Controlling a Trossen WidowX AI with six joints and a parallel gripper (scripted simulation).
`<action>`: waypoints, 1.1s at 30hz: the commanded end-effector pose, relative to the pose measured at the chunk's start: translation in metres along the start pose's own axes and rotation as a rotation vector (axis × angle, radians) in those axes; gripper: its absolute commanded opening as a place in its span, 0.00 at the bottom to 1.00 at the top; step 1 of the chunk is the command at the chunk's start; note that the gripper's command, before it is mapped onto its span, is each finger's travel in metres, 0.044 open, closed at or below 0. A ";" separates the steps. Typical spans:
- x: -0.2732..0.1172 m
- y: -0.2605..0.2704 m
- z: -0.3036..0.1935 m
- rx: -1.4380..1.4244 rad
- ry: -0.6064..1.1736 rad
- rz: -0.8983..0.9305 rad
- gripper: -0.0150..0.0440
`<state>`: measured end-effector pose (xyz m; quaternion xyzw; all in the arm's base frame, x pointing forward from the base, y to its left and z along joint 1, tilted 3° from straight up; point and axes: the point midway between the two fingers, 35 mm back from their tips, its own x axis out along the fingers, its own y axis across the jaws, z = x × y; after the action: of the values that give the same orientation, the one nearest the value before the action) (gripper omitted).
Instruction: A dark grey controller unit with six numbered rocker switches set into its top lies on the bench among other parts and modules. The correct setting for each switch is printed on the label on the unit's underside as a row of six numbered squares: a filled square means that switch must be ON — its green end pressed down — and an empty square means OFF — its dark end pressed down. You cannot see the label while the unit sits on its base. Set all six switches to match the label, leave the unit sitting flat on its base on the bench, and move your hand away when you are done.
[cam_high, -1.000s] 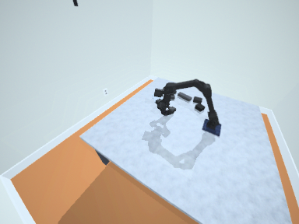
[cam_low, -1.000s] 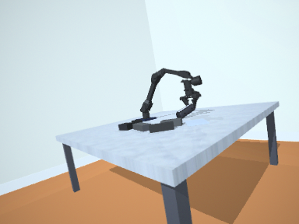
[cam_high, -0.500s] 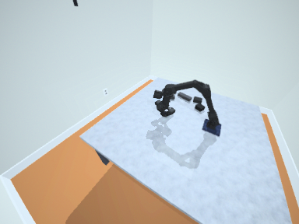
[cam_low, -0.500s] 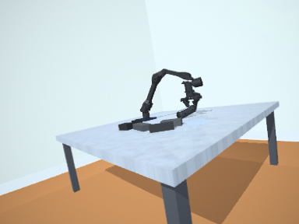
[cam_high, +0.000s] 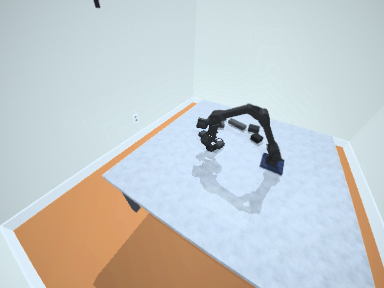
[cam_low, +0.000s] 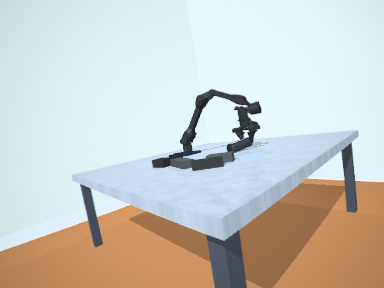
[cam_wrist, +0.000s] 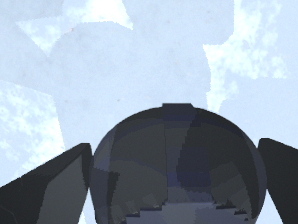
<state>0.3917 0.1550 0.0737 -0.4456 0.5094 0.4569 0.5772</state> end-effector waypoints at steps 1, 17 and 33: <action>0.008 0.001 -0.005 0.011 0.017 0.011 0.83; 0.018 0.001 -0.003 0.011 0.016 0.011 0.83; 0.016 0.000 0.002 0.002 0.002 0.004 1.00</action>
<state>0.3927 0.1574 0.0580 -0.4440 0.5118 0.4569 0.5763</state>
